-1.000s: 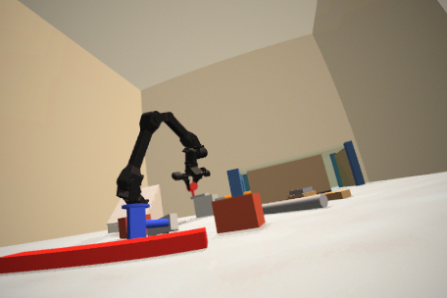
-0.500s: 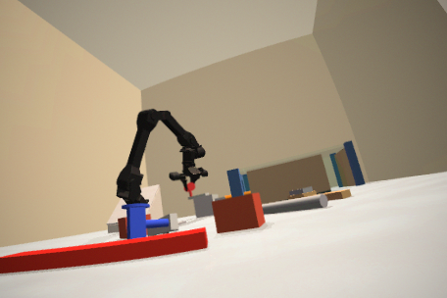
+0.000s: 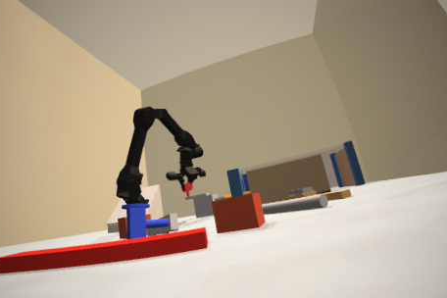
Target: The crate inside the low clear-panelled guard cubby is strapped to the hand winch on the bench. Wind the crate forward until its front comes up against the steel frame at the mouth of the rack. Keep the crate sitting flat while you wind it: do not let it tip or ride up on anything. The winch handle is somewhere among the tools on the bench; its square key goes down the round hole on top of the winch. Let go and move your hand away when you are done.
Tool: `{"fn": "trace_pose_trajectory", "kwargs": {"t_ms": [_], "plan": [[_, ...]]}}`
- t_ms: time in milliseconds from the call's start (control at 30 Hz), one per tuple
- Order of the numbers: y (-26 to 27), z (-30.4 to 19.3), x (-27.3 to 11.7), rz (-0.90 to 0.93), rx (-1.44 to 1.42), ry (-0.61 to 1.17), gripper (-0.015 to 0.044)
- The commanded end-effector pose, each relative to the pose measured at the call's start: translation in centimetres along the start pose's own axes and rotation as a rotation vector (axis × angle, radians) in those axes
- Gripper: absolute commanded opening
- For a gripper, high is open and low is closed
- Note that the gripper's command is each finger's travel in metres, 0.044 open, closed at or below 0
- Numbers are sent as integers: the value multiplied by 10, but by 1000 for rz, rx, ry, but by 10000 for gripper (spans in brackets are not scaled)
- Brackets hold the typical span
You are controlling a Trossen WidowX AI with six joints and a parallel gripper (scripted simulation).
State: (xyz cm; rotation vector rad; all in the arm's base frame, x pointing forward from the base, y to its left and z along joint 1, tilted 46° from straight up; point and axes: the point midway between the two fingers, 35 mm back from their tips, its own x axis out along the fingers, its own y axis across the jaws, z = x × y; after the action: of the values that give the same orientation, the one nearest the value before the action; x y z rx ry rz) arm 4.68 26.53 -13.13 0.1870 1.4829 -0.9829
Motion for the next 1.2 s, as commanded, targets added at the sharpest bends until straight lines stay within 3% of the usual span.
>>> {"fn": "trace_pose_trajectory", "kwargs": {"t_ms": [0, 1167], "plan": [[-11, 9, -1, -22, 10, -21, 0], [-41, 54, -23, -24, 12, -24, 0]]}}
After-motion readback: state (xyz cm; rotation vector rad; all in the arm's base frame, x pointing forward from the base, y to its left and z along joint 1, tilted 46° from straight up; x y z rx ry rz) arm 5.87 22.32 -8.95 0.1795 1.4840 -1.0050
